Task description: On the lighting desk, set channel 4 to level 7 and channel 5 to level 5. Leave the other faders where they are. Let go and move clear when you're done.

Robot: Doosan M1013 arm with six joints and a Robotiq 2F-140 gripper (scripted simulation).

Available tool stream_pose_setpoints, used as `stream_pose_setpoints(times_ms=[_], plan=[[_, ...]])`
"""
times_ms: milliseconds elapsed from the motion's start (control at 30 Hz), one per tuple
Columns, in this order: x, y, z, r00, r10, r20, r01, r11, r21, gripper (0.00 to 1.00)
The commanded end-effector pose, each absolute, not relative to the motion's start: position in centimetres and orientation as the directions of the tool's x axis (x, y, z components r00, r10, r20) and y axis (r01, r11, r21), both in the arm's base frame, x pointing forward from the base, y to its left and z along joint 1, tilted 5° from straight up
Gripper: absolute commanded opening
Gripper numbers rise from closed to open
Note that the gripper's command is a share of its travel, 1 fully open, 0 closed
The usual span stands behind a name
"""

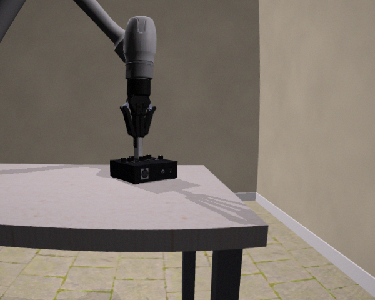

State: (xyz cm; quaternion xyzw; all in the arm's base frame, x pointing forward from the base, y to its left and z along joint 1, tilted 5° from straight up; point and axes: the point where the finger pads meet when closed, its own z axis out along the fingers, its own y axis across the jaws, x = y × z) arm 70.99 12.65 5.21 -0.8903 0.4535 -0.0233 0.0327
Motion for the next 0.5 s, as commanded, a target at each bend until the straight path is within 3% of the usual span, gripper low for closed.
stream_pose_setpoints(times_ms=[0,467], plan=[[70.89,12.78,5.22,0.588,-0.809,0.012,-0.806,-0.586,-0.08,0.1],[70.71,13.02,5.28,0.588,-0.809,0.012,-0.806,-0.586,-0.08,0.1]])
